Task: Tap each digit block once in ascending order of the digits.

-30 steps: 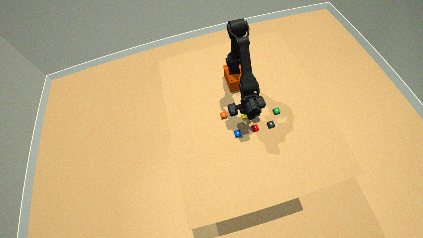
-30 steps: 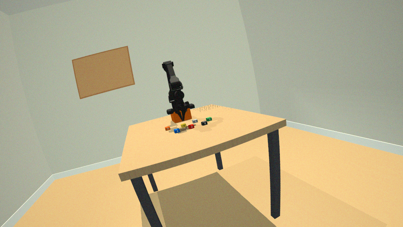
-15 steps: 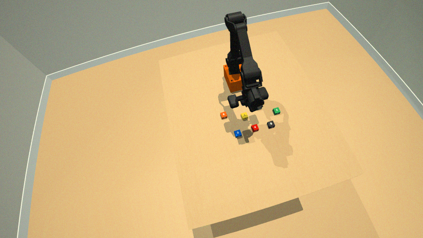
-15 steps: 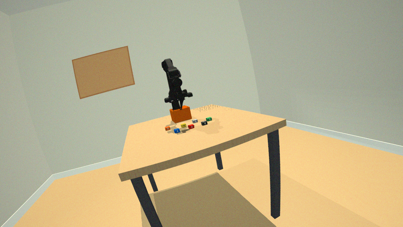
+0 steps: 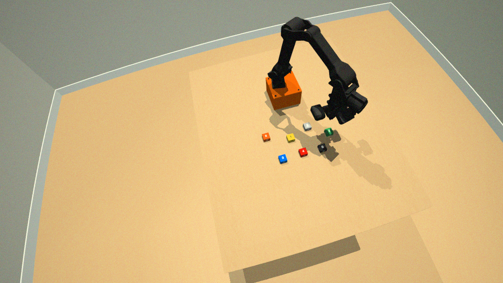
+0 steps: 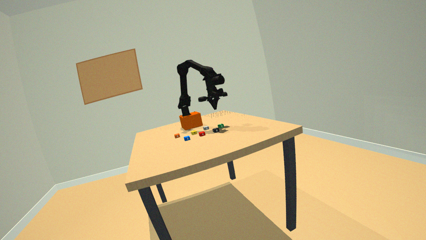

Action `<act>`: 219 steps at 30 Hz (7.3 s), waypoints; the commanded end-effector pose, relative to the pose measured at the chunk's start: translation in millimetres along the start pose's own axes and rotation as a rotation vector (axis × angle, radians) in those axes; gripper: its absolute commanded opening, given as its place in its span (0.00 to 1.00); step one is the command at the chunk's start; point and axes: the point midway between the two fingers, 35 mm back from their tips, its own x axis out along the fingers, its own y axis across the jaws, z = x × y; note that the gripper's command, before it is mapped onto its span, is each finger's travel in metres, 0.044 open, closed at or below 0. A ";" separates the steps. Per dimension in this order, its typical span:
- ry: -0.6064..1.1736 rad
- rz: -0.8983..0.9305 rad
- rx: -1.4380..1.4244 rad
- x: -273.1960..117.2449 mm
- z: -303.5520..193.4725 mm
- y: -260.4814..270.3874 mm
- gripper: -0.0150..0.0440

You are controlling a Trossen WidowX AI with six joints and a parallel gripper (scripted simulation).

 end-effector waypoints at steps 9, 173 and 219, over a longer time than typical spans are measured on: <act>0.000 0.002 0.020 77.2 -0.8 14.9 0.29; -0.007 -0.009 0.022 64.4 60.9 -149.4 0.29; -0.006 -0.012 0.020 49.6 61.8 -150.0 0.29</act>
